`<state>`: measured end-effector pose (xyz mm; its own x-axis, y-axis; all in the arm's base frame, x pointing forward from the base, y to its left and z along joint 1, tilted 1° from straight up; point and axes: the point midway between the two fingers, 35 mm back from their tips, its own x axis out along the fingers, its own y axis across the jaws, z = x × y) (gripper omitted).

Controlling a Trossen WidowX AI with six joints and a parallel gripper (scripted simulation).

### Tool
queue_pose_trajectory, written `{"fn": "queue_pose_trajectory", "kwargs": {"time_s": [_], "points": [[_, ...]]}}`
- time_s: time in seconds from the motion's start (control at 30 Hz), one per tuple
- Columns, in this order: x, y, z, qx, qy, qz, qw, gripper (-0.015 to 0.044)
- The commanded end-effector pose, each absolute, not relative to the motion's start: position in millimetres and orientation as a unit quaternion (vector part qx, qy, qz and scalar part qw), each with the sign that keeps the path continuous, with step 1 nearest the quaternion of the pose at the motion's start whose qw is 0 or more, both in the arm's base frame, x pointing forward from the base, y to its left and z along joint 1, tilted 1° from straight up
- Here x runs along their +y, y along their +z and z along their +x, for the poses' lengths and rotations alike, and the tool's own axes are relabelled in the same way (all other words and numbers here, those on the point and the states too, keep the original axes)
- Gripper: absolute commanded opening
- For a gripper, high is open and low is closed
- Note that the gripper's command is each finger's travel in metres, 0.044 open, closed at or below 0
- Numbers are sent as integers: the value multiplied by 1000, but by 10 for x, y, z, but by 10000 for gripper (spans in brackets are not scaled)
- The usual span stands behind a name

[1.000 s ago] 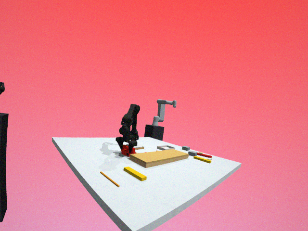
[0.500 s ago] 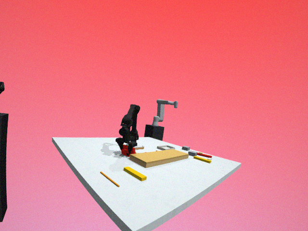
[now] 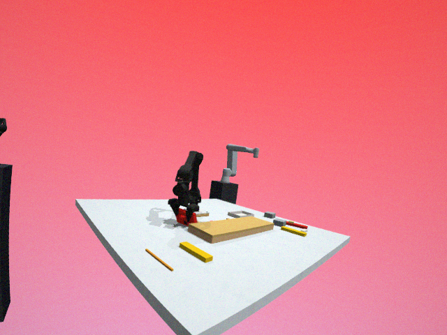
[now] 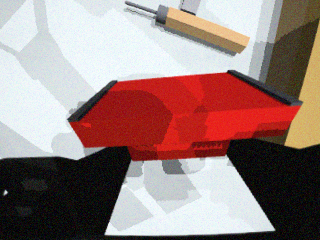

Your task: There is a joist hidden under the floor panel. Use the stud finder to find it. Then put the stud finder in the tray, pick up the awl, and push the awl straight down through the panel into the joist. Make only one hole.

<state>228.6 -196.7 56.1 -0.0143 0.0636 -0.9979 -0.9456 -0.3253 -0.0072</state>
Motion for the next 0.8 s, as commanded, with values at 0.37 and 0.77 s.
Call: {"fn": "queue_pose_trajectory", "kwargs": {"time_s": [0.37, 0.77], "points": [[-1979, 873, 2300, 397, 588, -563, 424, 0], [-1960, 1082, 2284, 397, 588, -563, 424, 0]]}}
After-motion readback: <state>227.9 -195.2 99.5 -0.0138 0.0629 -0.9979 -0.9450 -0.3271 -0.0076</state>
